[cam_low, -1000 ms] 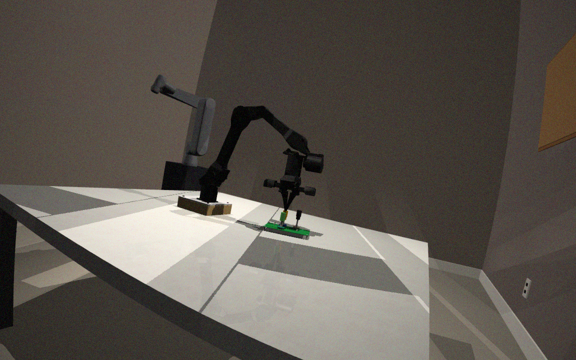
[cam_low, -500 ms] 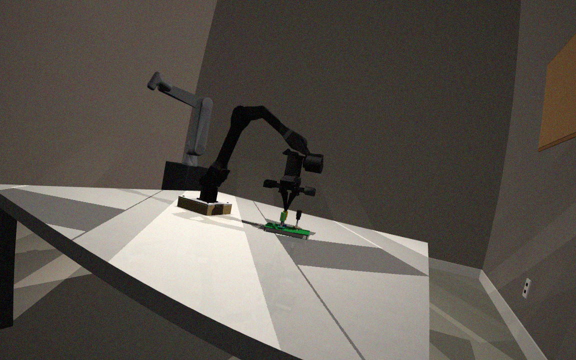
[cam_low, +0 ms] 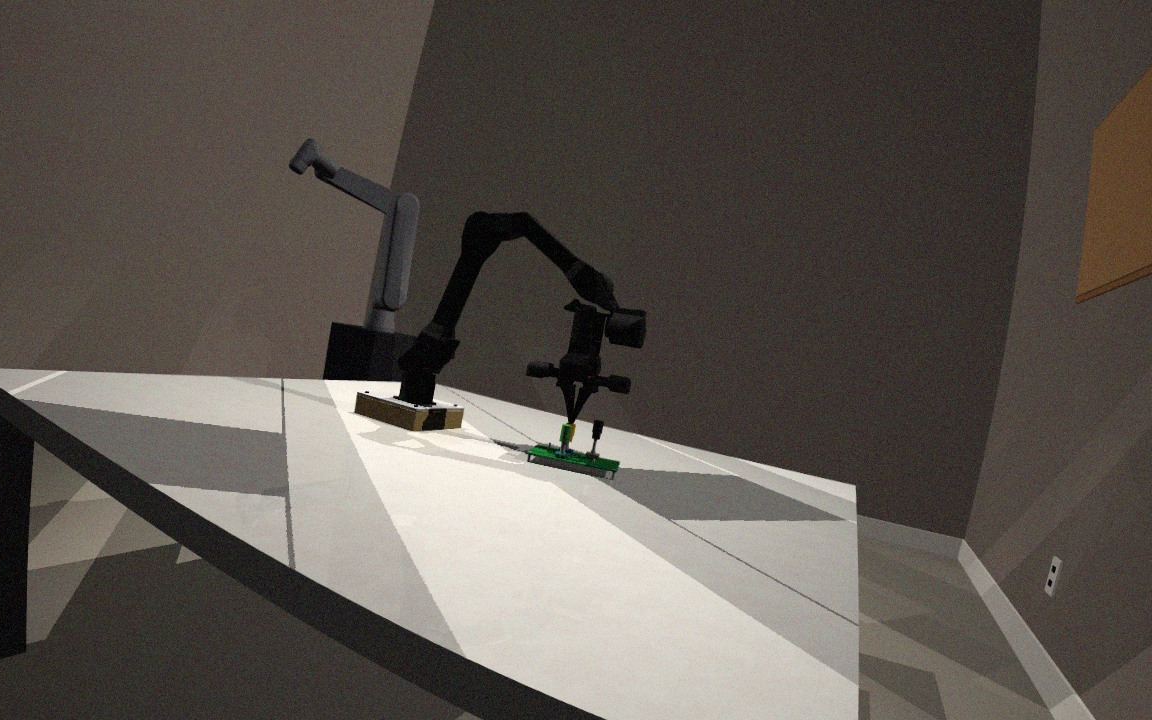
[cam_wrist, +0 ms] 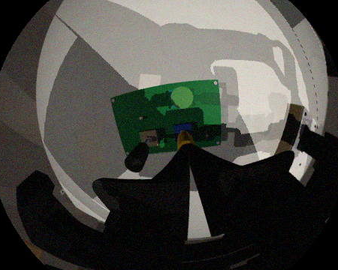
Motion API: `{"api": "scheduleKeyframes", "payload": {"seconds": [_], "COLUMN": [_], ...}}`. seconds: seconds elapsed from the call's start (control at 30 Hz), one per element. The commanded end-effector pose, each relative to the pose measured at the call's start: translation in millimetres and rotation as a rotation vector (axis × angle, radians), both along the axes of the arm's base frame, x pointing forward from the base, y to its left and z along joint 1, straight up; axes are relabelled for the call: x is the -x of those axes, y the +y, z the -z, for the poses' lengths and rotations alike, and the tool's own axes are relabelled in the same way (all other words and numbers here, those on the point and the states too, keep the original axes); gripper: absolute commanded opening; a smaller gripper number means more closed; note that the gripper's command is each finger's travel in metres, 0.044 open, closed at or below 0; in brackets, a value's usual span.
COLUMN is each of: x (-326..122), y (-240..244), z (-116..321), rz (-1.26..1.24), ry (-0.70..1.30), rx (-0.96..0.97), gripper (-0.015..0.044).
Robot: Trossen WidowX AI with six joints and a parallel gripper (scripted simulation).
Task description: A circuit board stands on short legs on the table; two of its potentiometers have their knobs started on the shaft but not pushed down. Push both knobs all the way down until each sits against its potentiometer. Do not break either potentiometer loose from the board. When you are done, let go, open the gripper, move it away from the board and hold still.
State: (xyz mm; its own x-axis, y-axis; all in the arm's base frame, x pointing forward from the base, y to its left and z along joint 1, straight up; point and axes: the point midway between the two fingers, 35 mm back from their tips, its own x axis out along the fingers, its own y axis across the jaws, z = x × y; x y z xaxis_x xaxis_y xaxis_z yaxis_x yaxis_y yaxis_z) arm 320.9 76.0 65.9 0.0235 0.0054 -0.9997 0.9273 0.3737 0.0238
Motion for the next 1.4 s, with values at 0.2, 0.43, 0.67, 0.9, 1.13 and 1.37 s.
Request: {"api": "scheduleKeyframes", "payload": {"seconds": [0.2,0.43,0.67,0.9,1.13,1.37], "x": [-1.2,-1.2,-1.2,-1.2,-1.3,-1.3], "y": [1.0,1.0,1.1,1.1,1.1,1.1], "z": [10.0,10.2,12.7,12.7,13.5,13.5], "rz": [0.003,0.003,0.003,0.003,0.003,0.003], "ry": [0.006,0.006,0.006,0.006,0.006,0.006], "rx": [-0.003,-0.003,-0.003,-0.003,-0.003,-0.003], "gripper": [0.0,0.0,0.0,0.0,0.0,0.0]}}
